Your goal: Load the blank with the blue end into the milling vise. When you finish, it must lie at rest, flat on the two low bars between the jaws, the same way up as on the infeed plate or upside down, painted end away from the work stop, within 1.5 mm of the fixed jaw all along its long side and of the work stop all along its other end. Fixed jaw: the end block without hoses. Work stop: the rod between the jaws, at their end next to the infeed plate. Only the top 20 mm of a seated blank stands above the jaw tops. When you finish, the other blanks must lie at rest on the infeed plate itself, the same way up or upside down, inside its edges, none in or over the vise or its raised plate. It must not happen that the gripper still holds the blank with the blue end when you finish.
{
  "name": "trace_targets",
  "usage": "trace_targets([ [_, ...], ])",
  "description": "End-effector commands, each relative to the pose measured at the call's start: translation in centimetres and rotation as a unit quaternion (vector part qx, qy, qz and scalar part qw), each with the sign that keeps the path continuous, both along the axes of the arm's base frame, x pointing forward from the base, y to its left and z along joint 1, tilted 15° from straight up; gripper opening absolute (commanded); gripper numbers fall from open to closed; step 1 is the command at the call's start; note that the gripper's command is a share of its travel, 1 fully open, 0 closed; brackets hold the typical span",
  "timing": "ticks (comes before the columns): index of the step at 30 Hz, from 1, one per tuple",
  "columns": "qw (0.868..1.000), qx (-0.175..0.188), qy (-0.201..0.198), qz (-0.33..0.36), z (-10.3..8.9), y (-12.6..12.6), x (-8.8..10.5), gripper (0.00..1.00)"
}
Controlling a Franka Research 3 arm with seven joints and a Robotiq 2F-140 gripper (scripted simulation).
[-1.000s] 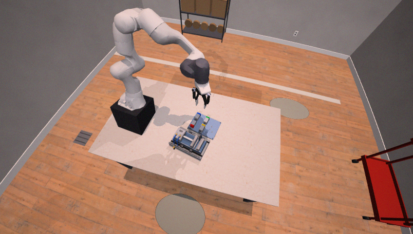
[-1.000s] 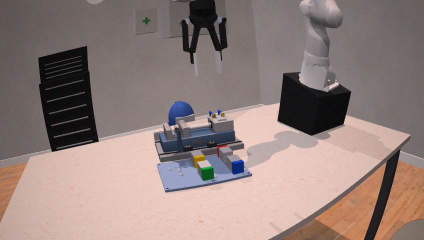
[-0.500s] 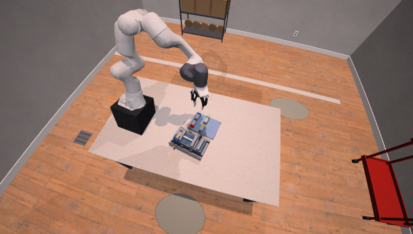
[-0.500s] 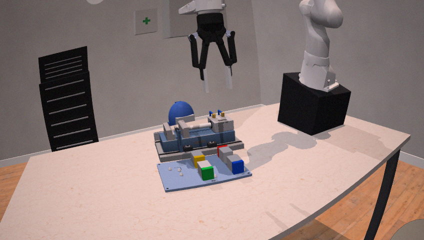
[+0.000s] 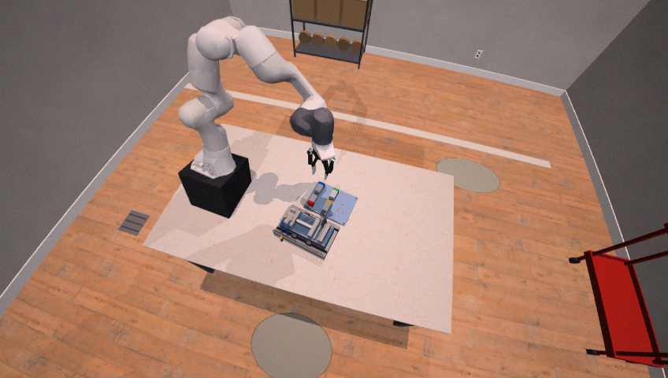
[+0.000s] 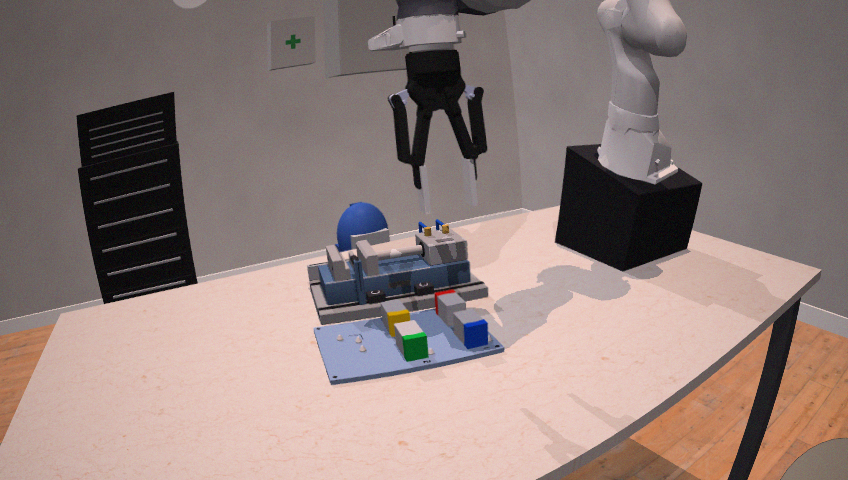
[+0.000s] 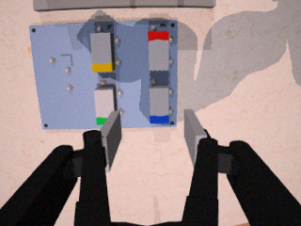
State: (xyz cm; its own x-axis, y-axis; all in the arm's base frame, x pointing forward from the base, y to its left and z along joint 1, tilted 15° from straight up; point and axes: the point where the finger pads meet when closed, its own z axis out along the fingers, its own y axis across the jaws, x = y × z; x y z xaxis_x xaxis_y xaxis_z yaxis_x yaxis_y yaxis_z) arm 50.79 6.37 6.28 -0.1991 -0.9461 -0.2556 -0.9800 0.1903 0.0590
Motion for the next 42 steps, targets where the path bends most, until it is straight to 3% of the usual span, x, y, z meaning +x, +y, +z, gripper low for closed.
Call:
trace_targets([
  [1, 1.0, -0.003, -0.014, -0.011, -0.7, 0.3, 0.8, 0.4],
  [10, 1.0, -0.003, -0.014, -0.011, -0.7, 0.3, 0.8, 0.4],
  [15, 1.0, -0.003, -0.014, -0.011, -5.7, 3.3, -0.2, 0.4],
  [27, 1.0, -0.003, -0.014, -0.011, -5.7, 3.3, -0.2, 0.4],
  [32, 1.0, -0.003, -0.014, -0.011, -10.6, 6.2, -0.9, 0.4],
  [42, 1.0, -0.003, -0.014, -0.011, -10.6, 6.2, -0.9, 0.4],
])
